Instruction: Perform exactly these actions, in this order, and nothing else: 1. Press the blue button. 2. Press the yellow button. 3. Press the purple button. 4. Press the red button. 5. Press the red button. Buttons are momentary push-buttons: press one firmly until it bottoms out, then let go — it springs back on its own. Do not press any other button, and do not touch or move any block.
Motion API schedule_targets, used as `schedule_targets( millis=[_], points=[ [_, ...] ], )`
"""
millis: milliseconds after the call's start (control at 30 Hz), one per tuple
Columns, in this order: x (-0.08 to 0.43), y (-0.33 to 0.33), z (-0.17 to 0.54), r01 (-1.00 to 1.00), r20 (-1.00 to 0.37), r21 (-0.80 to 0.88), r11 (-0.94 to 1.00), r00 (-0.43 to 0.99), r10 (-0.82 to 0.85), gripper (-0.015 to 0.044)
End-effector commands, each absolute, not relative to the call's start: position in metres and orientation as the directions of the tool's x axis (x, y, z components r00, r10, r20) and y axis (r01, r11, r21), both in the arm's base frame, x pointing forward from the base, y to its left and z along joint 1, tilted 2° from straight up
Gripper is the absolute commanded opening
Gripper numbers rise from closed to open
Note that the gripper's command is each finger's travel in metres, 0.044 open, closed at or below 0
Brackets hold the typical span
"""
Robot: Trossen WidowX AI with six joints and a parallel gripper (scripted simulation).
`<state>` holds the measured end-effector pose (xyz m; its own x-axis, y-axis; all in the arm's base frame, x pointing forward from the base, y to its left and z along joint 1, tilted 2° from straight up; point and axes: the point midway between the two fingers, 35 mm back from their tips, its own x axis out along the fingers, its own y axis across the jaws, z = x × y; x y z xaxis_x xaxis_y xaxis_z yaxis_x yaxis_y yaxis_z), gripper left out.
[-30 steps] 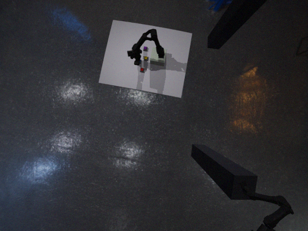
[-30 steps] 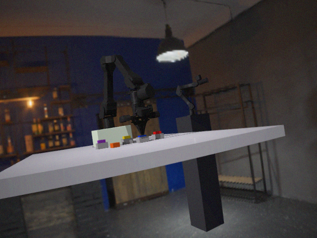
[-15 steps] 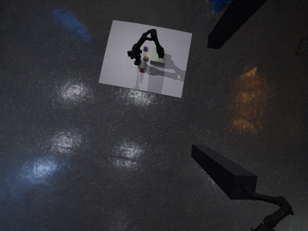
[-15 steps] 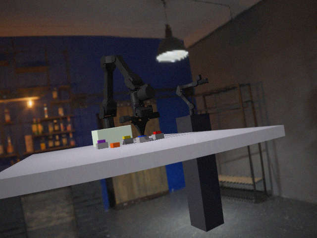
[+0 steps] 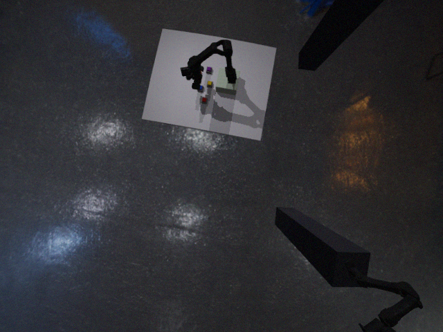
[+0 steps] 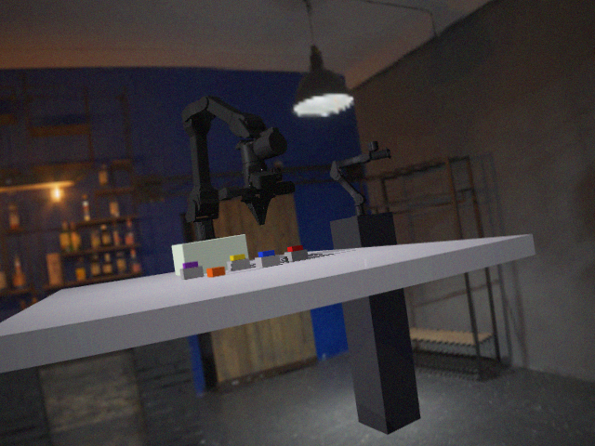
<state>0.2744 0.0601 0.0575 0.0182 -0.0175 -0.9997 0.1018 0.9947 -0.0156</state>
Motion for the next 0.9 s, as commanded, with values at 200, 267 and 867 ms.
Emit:
schedule_targets(
  millis=[200,267,867],
  points=[
    [0.237,0.035,0.08,0.105,-0.999,-0.014,0.994,0.041,-0.018,0.002],
    [0.213,0.023,0.078,0.105,-0.999,-0.015,0.994,0.039,-0.02,0.002],
    [0.198,0.014,0.009,0.105,-0.999,-0.017,0.994,0.037,-0.021,0.002]
  ],
)
